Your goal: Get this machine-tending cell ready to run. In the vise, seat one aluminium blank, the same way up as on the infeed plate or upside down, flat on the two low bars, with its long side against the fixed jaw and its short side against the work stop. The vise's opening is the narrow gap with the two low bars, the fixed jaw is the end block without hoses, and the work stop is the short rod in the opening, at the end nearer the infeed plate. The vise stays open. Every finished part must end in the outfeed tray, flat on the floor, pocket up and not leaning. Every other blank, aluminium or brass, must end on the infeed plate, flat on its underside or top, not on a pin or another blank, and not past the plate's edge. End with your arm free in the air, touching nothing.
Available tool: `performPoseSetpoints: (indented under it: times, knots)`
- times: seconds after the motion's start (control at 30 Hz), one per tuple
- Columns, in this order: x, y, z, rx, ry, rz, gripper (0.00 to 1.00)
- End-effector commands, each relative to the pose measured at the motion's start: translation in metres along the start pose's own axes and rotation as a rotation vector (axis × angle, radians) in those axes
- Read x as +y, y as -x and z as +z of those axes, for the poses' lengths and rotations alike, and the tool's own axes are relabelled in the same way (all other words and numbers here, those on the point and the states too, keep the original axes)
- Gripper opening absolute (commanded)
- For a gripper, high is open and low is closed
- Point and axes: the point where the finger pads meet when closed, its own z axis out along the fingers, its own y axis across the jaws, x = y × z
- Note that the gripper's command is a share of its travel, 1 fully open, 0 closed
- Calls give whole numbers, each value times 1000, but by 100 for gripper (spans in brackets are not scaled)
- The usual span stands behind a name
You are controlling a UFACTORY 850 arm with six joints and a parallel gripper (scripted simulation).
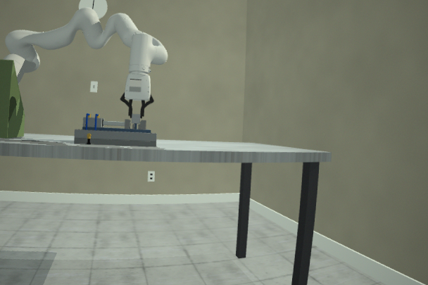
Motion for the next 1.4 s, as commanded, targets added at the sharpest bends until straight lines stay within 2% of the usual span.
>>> performPoseSetpoints:
  times: [0.0, 1.37]
  knots:
    - [-1, 0, -1, 1, -2, -1, 0]
    - [-3, 5, -1, 1, -2, -1, 0]
